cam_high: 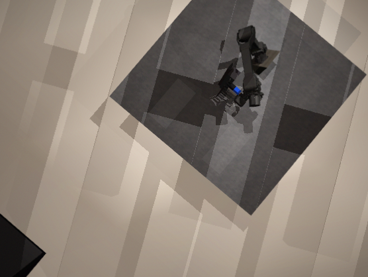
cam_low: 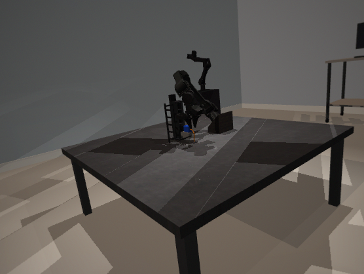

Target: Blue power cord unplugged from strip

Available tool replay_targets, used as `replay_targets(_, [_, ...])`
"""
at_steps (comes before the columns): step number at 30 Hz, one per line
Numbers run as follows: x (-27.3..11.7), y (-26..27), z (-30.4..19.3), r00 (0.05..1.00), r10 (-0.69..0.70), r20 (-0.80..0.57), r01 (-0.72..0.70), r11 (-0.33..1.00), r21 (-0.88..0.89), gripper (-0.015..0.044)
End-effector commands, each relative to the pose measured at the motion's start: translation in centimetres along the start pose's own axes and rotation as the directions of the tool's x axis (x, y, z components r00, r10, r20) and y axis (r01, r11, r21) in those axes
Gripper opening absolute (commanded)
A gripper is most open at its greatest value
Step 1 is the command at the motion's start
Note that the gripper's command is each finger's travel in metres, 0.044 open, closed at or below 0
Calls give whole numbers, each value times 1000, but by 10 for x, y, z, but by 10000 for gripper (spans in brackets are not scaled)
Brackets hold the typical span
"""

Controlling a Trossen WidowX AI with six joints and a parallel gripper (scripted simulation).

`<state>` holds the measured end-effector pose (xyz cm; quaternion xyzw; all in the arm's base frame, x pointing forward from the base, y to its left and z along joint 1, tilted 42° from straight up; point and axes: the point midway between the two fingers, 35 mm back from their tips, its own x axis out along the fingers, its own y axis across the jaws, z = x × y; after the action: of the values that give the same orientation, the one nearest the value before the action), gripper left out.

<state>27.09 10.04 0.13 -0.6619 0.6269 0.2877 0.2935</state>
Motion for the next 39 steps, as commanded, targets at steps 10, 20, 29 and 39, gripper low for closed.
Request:
replay_targets(10, [-9,0,0,1000,-17,0,17,1000,-22,160])
replay_targets(20, [-9,0,-7,1000,-17,-1,17,1000,-22,160])
replay_targets(29, [-10,1,-22,1000,-17,-1,17,1000,-22,160])
replay_targets(39, [-9,2,-38,1000,-17,-3,17,1000,-22,160])
